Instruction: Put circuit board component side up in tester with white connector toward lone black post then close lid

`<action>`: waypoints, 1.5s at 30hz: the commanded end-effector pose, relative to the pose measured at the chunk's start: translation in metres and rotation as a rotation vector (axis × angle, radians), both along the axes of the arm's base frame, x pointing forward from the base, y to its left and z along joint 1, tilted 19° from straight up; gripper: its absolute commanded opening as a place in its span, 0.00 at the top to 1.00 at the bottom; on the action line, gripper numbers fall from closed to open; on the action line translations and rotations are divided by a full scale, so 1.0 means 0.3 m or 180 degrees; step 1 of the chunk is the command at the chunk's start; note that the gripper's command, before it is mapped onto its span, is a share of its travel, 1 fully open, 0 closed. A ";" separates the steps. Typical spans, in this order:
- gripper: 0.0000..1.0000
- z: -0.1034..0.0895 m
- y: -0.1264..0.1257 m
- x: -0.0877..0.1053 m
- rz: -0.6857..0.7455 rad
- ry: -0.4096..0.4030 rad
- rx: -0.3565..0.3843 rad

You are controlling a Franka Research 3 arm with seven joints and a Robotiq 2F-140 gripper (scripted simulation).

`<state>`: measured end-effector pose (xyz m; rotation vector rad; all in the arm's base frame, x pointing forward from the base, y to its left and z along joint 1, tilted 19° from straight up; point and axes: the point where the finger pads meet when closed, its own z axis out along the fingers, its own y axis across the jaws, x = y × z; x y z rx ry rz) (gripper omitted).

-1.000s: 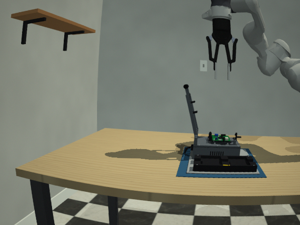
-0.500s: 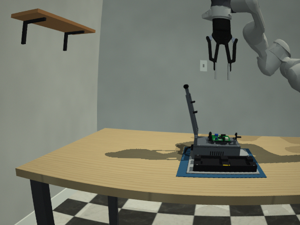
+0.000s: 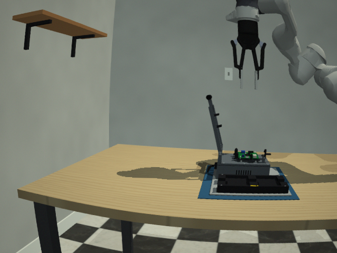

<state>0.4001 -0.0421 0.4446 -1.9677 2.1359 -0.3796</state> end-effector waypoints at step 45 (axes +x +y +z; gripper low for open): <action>0.70 0.152 -0.023 0.442 0.0022 0.0002 -0.0011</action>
